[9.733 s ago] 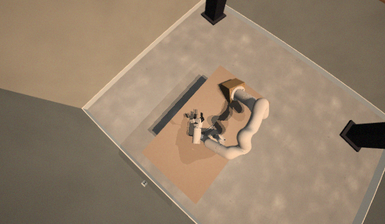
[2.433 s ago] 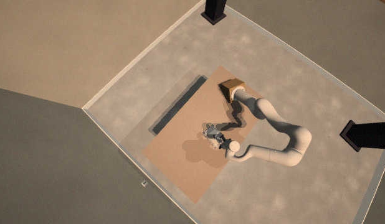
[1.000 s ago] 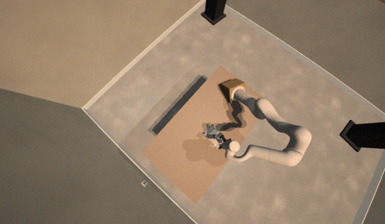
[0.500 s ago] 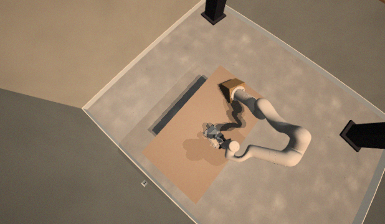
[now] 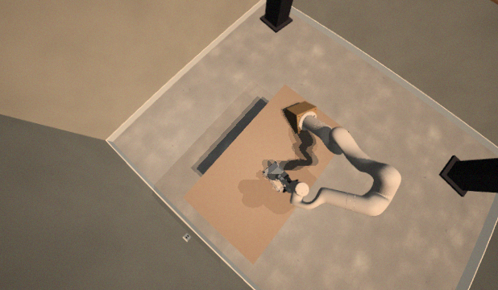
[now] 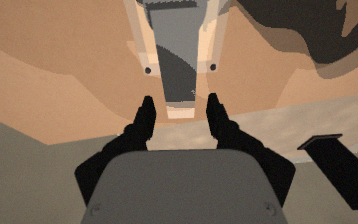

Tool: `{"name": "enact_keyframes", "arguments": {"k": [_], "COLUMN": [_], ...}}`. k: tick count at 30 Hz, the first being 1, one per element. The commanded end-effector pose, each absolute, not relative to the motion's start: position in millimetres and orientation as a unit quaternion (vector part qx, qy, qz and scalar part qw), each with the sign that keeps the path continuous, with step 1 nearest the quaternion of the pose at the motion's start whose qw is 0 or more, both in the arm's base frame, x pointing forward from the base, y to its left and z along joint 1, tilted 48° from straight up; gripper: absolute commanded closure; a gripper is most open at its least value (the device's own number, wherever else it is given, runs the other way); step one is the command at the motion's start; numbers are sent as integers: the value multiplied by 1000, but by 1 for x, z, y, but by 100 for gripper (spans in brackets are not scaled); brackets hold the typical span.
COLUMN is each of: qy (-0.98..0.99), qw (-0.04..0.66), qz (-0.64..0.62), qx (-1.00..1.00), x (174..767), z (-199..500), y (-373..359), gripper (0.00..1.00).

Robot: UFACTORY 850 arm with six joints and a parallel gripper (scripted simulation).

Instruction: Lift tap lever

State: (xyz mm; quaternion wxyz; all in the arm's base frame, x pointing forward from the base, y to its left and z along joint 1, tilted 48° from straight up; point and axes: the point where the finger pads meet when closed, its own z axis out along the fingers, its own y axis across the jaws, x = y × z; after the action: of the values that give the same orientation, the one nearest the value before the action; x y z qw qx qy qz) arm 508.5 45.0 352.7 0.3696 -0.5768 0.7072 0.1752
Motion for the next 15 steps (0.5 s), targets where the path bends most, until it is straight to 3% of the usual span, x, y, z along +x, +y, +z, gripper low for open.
{"name": "enact_keyframes", "arguments": {"k": [1,15], "qy": [707,707], "qw": [370,370], "qz": [175,175], "qx": [-577,-577], "x": [511,514], "z": [350,342], "y": [48,56], "gripper": [26,26]}}
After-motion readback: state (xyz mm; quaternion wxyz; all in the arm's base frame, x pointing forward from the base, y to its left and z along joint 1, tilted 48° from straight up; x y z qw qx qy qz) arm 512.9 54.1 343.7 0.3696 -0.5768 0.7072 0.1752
